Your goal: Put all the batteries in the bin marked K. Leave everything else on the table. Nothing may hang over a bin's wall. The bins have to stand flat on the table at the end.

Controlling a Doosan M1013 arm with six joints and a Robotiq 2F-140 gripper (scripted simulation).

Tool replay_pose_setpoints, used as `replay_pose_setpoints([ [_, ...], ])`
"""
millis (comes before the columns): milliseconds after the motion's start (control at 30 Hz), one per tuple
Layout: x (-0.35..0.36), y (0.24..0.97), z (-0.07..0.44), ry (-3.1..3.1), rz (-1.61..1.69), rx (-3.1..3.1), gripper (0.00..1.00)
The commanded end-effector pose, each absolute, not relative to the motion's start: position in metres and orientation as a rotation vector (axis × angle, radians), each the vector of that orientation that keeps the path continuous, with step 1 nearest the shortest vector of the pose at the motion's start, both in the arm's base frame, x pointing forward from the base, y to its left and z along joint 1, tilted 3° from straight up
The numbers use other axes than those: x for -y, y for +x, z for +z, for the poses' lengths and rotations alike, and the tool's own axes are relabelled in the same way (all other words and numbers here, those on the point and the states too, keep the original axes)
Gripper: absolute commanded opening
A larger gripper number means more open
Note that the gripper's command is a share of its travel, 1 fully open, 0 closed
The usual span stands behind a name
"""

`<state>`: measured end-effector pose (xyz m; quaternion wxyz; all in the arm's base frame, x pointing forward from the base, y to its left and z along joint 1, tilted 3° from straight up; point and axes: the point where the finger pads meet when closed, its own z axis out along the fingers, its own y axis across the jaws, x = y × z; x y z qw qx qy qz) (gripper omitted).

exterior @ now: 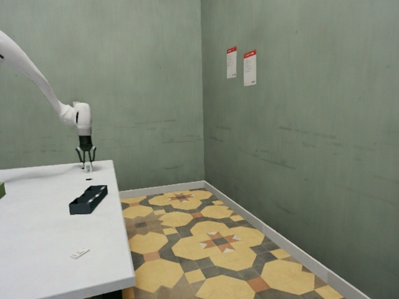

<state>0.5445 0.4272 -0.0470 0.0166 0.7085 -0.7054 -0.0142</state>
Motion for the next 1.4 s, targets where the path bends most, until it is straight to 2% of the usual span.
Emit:
replay_pose_setpoints([
  [0,-0.428,0.545,-0.046,2.203,-0.044,2.194,0.26],
  [167,-0.428,0.545,-0.046,2.203,-0.044,2.194,0.26],
  [200,-0.428,0.545,-0.046,2.203,-0.044,2.194,0.15],
  [1167,-0.428,0.545,-0.046,2.203,-0.044,2.194,0.15],
  [1367,-0.428,0.545,-0.033,2.203,-0.044,2.194,0.15],
])
